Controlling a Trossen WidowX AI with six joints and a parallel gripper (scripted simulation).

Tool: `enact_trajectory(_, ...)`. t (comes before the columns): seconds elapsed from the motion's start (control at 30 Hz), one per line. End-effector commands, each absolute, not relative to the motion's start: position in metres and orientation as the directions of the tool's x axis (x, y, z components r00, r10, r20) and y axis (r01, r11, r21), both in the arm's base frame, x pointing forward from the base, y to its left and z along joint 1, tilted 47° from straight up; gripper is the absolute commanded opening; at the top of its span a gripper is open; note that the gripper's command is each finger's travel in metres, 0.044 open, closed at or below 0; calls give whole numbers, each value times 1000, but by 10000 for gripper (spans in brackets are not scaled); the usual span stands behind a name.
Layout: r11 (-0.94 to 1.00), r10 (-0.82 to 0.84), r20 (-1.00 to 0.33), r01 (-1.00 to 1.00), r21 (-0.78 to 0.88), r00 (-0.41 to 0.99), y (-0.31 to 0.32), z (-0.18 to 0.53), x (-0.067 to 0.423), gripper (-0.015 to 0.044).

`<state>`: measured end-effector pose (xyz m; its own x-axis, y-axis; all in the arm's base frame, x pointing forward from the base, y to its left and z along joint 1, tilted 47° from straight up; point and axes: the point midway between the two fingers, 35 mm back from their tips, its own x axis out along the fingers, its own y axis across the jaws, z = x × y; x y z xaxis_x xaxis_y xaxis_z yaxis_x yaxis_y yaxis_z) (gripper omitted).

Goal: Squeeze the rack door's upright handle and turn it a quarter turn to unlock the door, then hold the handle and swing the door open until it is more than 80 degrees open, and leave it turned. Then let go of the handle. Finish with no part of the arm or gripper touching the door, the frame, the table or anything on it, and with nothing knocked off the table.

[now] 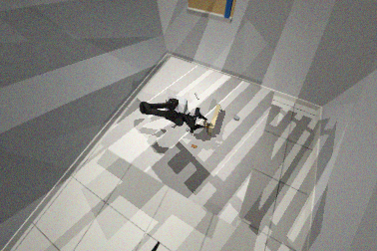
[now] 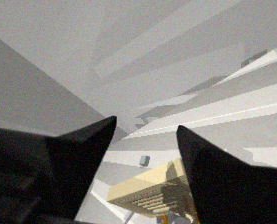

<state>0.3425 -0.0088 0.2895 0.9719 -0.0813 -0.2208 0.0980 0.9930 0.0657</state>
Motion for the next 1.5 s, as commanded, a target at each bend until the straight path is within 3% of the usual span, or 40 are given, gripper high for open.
enact_trajectory(0.0, 987, -118, -346, 148, 61, 931, -10, 269, 353, 286)
enact_trajectory(0.4, 967, -214, -621, 252, -27, 754, -10, 219, 364, 286)
enact_trajectory(0.77, 936, -324, -784, 300, -185, 530, -10, 182, 362, 286)
enact_trajectory(1.1, 888, -443, -841, 281, -364, 309, -11, 158, 353, 286)
enact_trajectory(1.47, 803, -587, -804, 184, -566, 89, -12, 144, 344, 286)
